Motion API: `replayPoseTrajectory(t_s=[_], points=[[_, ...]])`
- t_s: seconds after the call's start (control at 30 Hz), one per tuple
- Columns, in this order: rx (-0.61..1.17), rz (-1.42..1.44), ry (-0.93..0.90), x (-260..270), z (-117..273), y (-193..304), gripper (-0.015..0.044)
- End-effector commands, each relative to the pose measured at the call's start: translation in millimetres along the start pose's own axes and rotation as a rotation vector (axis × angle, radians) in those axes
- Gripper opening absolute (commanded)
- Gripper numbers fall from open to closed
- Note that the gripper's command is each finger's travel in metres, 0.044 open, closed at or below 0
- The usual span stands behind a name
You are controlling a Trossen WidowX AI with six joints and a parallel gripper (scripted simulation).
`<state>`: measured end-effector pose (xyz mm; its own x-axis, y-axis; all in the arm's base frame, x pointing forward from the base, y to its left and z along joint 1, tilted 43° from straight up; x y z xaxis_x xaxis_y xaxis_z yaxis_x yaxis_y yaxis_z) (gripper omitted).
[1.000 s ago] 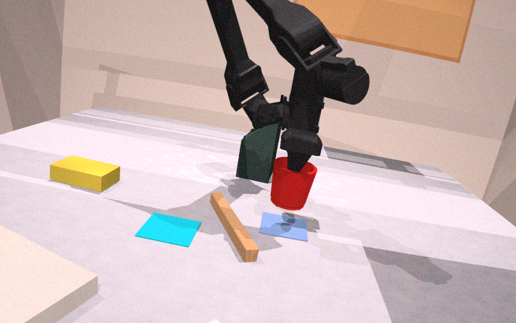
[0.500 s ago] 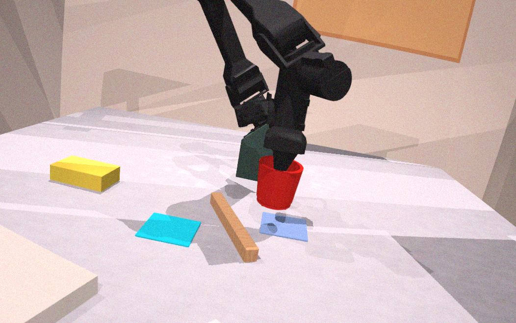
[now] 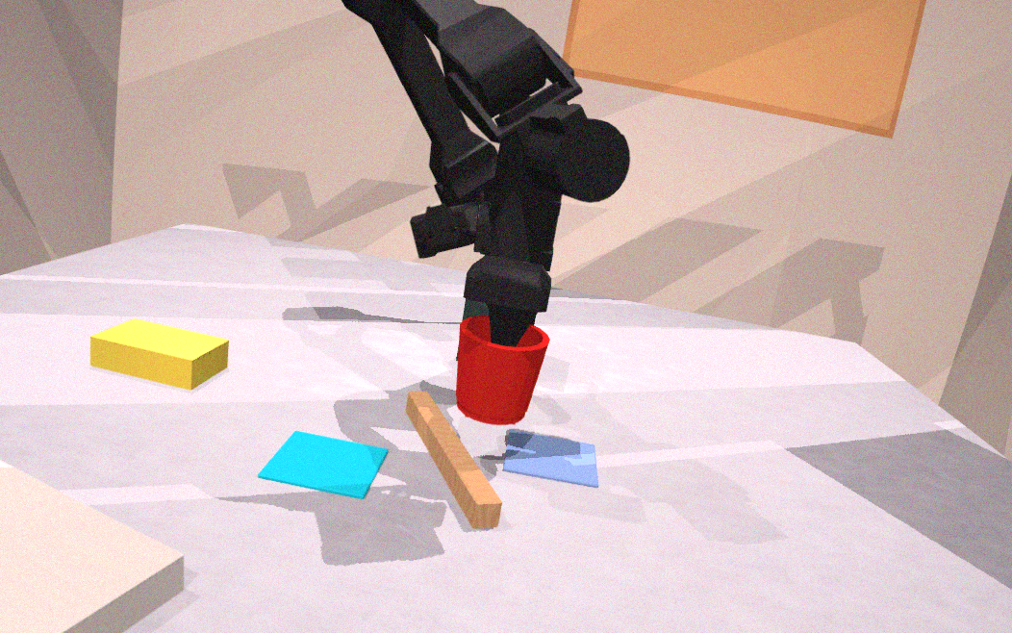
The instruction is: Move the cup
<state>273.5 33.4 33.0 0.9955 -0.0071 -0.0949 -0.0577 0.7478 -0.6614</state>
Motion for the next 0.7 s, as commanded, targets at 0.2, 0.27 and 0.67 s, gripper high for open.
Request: replayPoseTrajectory(t_s=[0.2,0.27,0.67], points=[[-0.005,0.003,0.0,10,1,-26,0.0],[-0.006,0.003,0.0,12,1,-31,0.0],[-0.007,0.002,0.0,24,2,-62,0.0]])
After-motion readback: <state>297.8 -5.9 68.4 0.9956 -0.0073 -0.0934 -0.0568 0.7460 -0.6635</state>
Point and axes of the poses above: the point midway between the two fingers, 35 mm back from their tips, its own z axis back along the fingers, its own x axis across the jaws, y = z × x, the point moved 8 cm from there along z, back along the fingers, and after that the axes turned 5 degrees about z, right-handed, at the moved point
